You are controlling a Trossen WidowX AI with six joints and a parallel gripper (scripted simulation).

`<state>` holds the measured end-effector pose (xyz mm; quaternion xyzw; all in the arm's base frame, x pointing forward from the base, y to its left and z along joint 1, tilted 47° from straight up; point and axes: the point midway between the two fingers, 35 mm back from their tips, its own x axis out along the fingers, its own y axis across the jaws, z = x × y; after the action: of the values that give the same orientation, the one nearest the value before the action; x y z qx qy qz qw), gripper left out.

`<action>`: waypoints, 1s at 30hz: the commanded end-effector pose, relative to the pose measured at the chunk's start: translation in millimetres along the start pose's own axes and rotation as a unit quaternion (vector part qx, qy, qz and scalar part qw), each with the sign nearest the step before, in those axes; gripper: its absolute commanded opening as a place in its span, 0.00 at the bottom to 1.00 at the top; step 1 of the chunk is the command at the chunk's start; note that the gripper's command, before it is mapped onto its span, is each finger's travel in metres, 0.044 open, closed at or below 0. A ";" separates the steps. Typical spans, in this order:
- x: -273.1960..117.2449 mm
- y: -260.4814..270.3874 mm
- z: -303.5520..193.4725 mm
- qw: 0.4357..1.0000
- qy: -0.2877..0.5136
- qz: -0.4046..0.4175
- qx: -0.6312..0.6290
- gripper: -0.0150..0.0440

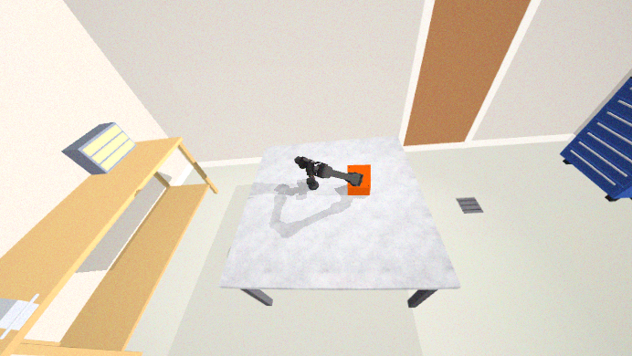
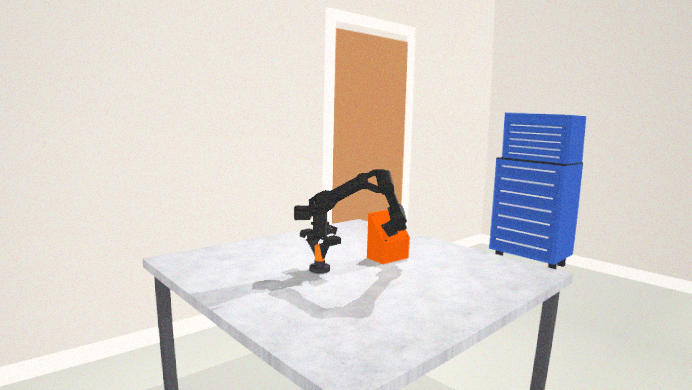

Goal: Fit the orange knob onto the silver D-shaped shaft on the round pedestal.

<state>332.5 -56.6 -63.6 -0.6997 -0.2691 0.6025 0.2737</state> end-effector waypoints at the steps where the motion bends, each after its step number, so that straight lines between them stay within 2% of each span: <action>1: 3.2 0.5 2.5 1.000 0.001 -0.002 0.003 0.25; 9: 1.5 0.0 0.3 1.000 0.000 0.000 -0.001 0.25; 25: 1.5 0.0 0.3 1.000 0.000 0.000 -0.001 0.97; 26: 1.5 0.0 0.3 1.000 0.000 0.000 -0.001 1.00; 30: 1.5 0.0 0.3 1.000 0.000 0.000 -0.001 1.00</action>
<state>332.1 -55.2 -65.0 -0.6995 -0.2699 0.6027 0.2732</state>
